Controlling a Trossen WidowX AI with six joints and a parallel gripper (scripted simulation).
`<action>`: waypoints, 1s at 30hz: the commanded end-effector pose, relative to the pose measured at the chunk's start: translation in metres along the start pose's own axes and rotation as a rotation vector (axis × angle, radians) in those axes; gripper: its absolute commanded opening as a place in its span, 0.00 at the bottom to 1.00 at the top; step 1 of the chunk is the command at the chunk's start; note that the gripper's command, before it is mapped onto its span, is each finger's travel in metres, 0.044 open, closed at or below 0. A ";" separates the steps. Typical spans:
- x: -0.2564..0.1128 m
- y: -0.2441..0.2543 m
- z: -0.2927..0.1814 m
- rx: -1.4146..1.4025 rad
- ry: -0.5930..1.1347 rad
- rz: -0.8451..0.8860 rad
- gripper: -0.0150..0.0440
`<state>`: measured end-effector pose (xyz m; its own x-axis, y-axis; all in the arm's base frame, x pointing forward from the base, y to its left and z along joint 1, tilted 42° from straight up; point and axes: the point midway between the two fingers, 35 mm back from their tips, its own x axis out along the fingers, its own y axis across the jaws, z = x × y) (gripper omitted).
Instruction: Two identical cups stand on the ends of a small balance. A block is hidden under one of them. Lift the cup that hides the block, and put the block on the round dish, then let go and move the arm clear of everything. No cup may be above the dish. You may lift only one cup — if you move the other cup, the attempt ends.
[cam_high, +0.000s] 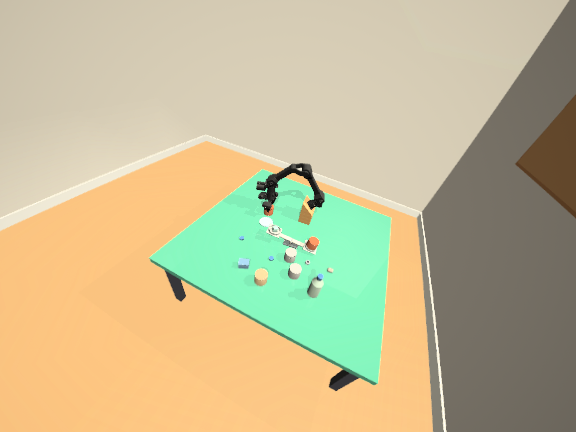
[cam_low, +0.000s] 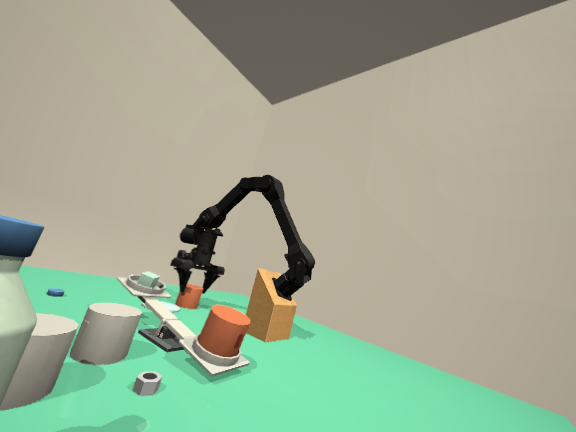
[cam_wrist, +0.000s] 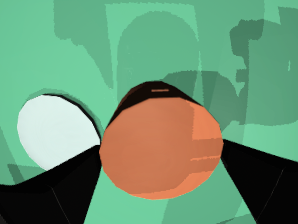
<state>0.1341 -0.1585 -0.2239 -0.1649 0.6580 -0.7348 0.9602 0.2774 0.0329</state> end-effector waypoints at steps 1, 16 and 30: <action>-0.034 0.002 0.006 -0.008 -0.039 0.009 1.00; -0.058 0.073 -0.006 -0.185 -0.102 -0.019 0.69; -0.084 0.223 -0.110 -0.610 -0.049 0.002 0.69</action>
<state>0.3132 -0.1026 -0.1064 -0.1437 0.6080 -0.7808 0.7201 0.6054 0.3389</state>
